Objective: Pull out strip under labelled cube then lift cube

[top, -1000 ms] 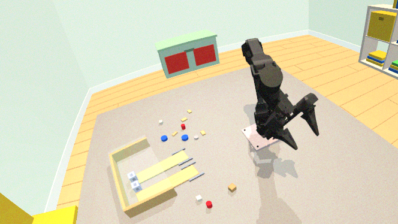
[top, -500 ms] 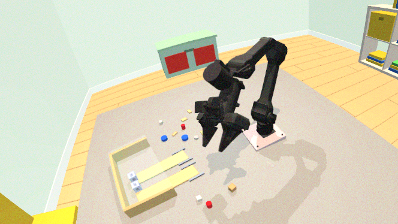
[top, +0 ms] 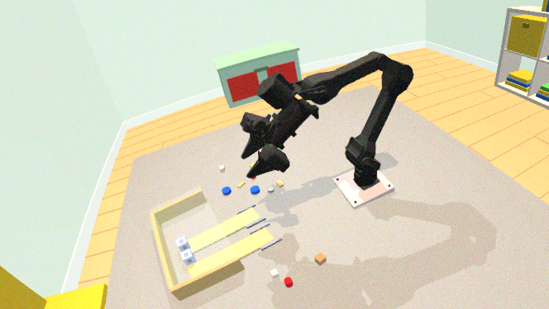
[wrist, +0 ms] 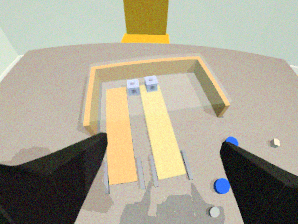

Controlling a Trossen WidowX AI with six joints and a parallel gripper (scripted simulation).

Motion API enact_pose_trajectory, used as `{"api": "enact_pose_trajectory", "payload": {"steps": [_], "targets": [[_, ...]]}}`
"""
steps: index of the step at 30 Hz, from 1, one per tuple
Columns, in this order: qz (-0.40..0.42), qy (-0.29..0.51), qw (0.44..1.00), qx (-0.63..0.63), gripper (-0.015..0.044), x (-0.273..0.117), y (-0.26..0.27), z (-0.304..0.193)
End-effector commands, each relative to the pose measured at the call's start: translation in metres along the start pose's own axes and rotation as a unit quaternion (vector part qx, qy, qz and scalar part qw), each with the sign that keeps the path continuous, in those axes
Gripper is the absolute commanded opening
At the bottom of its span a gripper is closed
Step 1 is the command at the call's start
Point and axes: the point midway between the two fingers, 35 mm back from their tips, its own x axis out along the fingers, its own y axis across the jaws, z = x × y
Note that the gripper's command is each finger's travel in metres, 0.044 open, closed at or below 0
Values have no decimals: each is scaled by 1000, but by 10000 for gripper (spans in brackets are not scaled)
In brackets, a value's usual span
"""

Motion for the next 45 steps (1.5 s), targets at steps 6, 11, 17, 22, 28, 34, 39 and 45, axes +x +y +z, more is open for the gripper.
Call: {"api": "enact_pose_trajectory", "payload": {"steps": [6, 11, 17, 22, 28, 34, 39, 45], "targets": [[-12, 56, 998, -26, 295, 15, -7, 0], [-9, 173, 983, -67, 164, 47, -14, -6], [12, 311, 945, -101, 6, 81, -23, -23], [41, 420, 898, -120, 0, 106, -31, -43], [52, 450, 883, -124, 0, 113, -32, -50], [52, 450, 883, -124, 0, 116, -32, -54], [52, 450, 883, -124, 0, 122, -32, -60], [52, 450, 883, -124, 0, 128, -32, -68]]}}
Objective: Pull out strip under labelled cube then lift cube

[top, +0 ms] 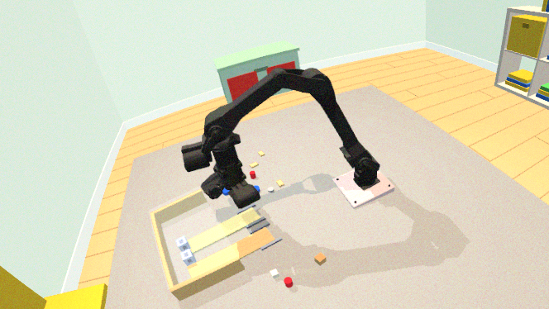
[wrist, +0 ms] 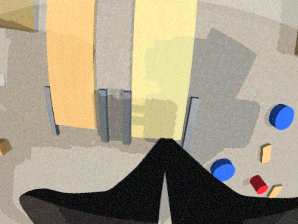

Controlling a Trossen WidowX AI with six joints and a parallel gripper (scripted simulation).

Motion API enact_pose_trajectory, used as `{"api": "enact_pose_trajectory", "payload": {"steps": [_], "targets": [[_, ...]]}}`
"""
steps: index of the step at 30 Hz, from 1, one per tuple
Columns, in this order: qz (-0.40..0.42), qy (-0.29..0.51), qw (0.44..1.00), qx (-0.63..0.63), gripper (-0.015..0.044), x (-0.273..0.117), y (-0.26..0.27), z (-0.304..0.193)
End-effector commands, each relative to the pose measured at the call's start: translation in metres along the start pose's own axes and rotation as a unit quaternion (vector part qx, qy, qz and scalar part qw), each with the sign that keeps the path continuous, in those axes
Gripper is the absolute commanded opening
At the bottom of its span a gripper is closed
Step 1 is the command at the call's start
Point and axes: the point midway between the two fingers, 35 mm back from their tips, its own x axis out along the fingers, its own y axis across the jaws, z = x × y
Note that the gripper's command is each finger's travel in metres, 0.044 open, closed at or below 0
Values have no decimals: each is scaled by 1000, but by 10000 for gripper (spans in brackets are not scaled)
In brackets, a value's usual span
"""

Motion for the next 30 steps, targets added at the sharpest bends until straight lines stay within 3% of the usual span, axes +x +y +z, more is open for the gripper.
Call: {"api": "enact_pose_trajectory", "payload": {"steps": [1, 30], "targets": [[2, 2, 1000, -3, 0, 9, 1, 0], [2, 2, 1000, -3, 0, 53, 5, -1]]}}
